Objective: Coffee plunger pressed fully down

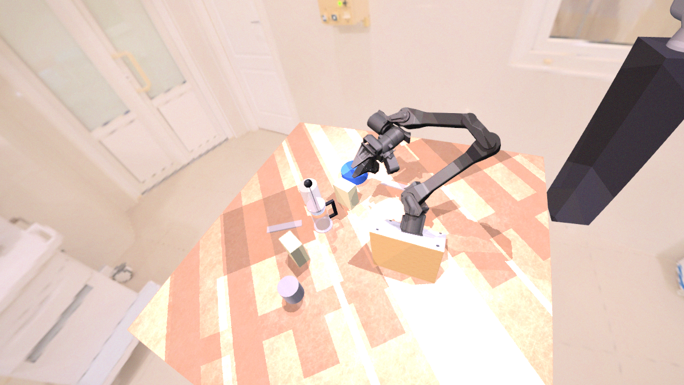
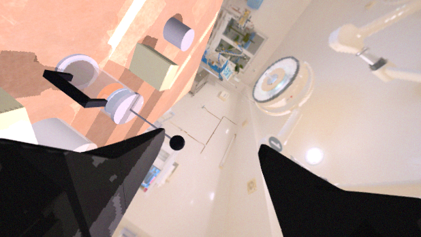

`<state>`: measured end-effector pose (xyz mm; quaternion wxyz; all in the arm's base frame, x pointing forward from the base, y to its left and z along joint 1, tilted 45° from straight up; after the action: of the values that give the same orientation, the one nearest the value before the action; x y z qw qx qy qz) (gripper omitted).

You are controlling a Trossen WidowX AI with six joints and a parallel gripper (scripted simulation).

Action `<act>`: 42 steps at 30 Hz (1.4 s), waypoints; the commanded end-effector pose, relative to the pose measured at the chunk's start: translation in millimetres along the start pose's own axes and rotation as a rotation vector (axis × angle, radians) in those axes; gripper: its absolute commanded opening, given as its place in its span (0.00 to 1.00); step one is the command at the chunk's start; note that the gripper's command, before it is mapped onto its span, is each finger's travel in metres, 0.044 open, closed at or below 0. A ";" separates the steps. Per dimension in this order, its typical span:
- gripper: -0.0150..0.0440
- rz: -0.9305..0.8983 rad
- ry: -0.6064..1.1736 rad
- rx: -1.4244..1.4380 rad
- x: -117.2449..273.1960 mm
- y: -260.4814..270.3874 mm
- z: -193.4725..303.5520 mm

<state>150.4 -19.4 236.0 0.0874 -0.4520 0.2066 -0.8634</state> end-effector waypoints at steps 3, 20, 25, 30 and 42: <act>1.00 -0.026 -0.010 0.102 -4.4 0.8 2.6; 1.00 -0.521 -0.520 2.115 -94.6 -25.9 42.4; 1.00 -0.657 -0.843 2.636 -118.9 -51.7 42.8; 1.00 -0.793 -1.163 2.923 -136.3 -78.2 35.7; 1.00 -0.811 -1.790 3.232 -151.4 -102.2 20.4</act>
<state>260.6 80.8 191.1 -0.2719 0.2533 0.9282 0.0203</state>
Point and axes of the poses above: the point midway between the two fingers, 35 mm back from their tips, its own x axis back along the fingers, its own y axis across the jaws, z = x × y, the point moved 8 cm from there along x, back along the fingers, and after that the axes turned 6 degrees about -x, right-handed, at the moved point
